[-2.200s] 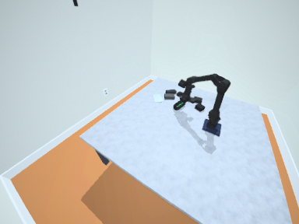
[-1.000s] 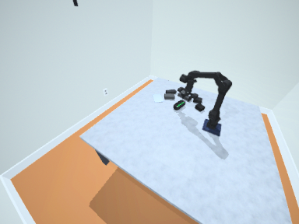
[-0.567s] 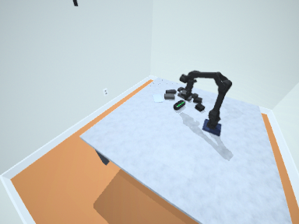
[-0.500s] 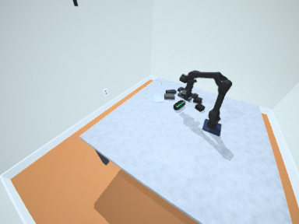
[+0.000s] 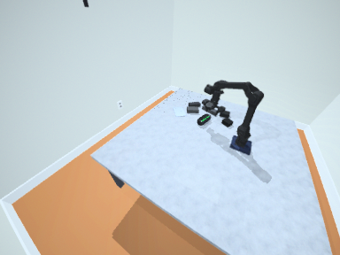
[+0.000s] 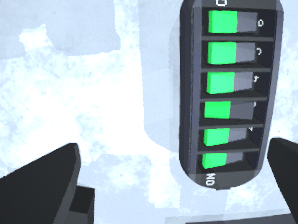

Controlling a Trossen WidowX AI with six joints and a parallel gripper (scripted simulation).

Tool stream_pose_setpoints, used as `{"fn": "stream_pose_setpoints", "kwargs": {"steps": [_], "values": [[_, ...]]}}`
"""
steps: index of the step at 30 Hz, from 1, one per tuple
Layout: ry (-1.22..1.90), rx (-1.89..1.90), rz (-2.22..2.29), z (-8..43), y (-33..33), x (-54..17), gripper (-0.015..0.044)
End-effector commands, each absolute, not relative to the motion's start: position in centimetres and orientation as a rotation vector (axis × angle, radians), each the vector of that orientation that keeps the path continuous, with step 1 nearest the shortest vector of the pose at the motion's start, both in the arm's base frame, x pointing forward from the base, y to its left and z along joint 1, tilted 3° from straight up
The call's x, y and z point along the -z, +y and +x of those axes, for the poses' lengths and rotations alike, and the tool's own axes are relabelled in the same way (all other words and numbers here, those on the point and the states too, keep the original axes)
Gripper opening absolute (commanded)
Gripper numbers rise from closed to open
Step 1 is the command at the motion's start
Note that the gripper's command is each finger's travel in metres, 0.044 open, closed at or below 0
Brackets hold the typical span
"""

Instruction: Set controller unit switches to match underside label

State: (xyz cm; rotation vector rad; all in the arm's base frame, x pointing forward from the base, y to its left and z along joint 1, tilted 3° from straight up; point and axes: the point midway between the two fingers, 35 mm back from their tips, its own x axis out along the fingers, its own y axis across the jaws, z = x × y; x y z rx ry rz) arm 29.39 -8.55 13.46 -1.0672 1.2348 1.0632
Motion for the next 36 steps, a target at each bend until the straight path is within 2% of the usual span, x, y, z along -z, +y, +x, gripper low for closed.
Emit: {"fn": "stream_pose_setpoints", "kwargs": {"steps": [1,17,28,36], "values": [[1.236,-1.064,-1.066,29.5,-8.6,-13.5,0.0414],[1.337,-1.150,-0.975,35.4,-12.4,-11.6,0.0000],[1.376,-1.240,-0.943,38.6,-14.9,-8.8,0.0000],[1.382,-1.250,-0.938,38.8,-15.0,-8.0,0.0000]]}}
